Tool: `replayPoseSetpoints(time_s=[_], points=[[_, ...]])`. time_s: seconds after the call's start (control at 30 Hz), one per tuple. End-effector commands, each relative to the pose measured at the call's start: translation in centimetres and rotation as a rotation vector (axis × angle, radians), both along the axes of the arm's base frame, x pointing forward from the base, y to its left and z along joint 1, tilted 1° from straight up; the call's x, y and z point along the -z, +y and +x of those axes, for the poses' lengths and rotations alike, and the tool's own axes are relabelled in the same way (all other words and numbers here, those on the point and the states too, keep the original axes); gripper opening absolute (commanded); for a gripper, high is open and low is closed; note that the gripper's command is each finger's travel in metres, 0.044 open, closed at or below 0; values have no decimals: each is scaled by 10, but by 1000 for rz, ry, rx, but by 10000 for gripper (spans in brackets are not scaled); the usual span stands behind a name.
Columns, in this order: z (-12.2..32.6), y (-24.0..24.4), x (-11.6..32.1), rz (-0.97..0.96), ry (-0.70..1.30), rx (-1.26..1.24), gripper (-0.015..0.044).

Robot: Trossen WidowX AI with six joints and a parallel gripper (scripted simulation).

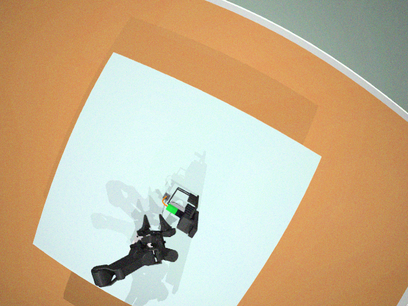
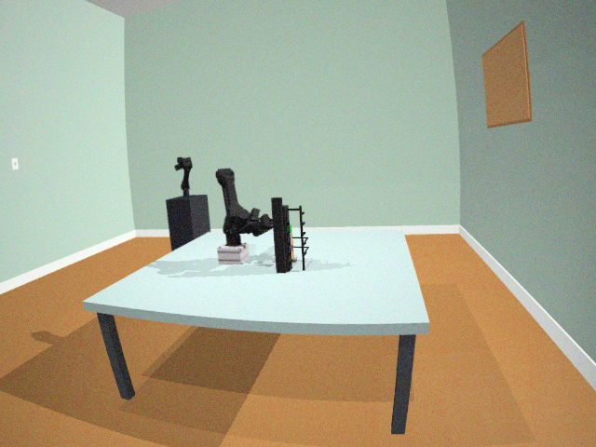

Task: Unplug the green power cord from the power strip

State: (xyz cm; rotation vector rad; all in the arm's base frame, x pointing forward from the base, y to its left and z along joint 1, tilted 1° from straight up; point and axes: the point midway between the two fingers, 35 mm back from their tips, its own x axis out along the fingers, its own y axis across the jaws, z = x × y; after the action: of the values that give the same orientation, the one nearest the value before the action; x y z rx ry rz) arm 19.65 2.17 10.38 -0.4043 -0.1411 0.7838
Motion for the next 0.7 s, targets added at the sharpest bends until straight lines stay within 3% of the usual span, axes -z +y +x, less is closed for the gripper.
replayPoseSetpoints(time_s=[0.0, 0.27, 0.67], points=[[0, 1, 0, -2, 0, -2, 374], [8, 18, -13, -152, -92, -85, 164], [48, 51, -39, -289, 0, -200, 160]])
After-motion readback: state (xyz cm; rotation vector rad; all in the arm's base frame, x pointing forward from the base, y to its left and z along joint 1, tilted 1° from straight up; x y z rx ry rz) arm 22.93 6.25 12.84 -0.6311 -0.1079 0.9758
